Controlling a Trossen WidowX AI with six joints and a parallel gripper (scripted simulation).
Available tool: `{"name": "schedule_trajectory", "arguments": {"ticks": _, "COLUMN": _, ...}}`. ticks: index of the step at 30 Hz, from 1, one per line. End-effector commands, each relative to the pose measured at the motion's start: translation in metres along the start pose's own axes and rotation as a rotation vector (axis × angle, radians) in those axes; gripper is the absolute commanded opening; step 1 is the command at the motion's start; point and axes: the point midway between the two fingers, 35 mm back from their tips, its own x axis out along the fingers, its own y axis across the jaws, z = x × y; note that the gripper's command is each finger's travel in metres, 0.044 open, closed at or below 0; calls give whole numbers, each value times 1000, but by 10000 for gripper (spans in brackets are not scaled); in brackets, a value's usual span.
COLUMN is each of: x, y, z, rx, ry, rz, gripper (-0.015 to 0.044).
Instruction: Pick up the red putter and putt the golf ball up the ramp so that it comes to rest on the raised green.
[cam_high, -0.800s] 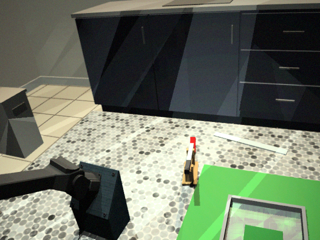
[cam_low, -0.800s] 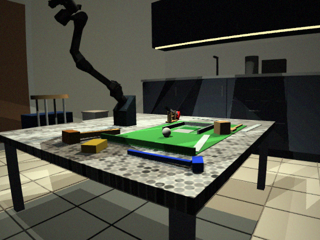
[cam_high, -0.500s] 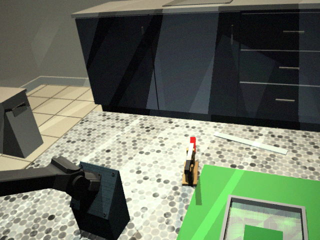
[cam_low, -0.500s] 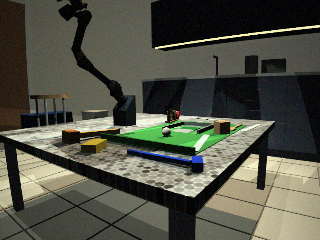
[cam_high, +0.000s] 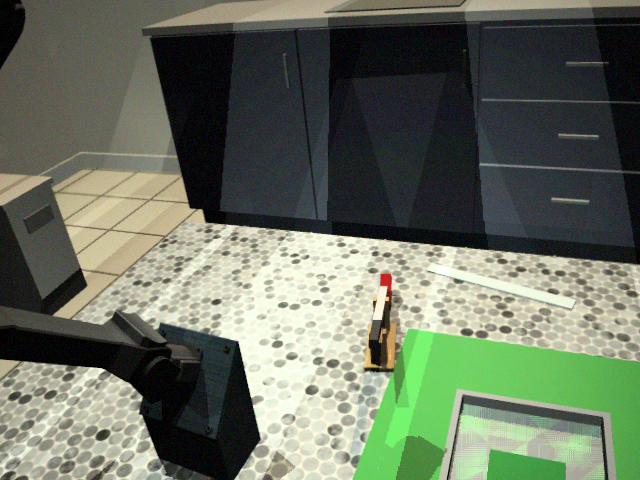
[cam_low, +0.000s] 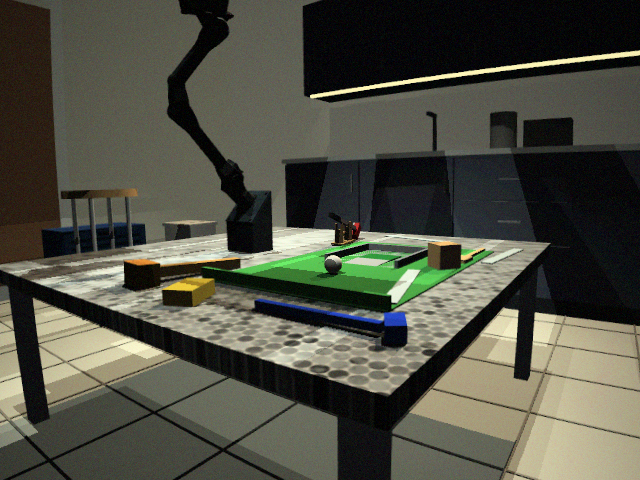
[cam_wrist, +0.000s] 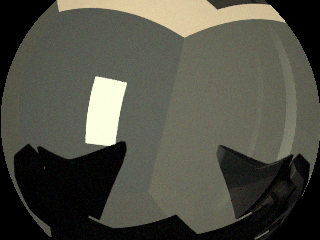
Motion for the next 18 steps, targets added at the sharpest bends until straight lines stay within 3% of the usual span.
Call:
{"name": "schedule_trajectory", "arguments": {"ticks": 1, "x": 0, "y": -14, "z": -34, "rx": -59, "ry": 81, "rz": -33, "gripper": 440}}
{"name": "schedule_trajectory", "arguments": {"ticks": 9, "x": -15, "y": -55, "z": -146, "rx": -236, "ry": 371, "rz": -100, "gripper": 440}}
{"name": "schedule_trajectory", "arguments": {"ticks": 18, "x": -70, "y": -118, "z": -276, "rx": -438, "ry": 763, "rz": -158, "gripper": 440}}
